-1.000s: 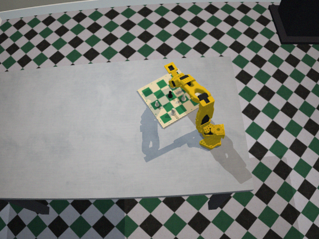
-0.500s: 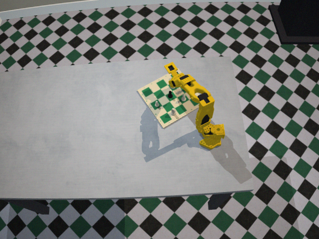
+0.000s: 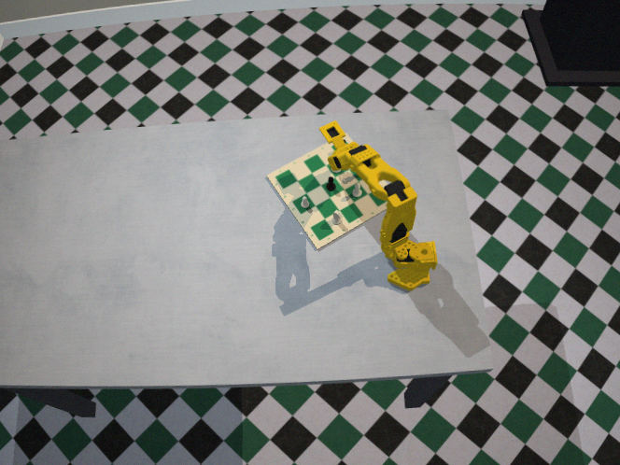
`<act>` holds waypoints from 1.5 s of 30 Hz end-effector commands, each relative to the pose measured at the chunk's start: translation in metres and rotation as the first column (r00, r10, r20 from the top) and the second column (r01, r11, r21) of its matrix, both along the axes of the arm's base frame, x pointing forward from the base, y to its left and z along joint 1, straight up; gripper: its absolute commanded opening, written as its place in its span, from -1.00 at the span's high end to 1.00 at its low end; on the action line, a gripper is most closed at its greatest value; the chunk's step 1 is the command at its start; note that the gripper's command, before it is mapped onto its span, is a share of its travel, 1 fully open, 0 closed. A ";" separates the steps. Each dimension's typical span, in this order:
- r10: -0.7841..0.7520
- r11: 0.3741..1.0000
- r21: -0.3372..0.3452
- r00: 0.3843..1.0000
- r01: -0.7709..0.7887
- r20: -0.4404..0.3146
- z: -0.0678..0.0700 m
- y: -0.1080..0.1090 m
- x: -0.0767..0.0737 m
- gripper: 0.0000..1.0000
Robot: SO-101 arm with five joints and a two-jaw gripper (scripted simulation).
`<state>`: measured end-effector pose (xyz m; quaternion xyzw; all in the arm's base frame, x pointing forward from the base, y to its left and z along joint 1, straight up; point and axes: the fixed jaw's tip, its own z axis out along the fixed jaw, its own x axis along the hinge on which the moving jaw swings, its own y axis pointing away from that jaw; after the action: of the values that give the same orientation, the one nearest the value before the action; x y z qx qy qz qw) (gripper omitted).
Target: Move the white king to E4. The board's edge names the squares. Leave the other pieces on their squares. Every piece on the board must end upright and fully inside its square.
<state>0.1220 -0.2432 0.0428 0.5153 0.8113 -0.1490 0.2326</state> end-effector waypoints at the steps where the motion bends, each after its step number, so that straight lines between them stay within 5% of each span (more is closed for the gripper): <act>1: -0.005 1.000 0.006 1.000 0.005 -0.004 0.001 -0.001 -0.002 1.00; 30: -0.006 1.000 0.005 1.000 0.006 -0.006 0.052 0.000 -0.004 1.00; 45: -0.006 1.000 0.005 1.000 0.006 -0.006 0.059 0.000 -0.004 1.00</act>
<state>0.1197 -0.2421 0.0949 0.5198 0.8130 -0.1422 0.2205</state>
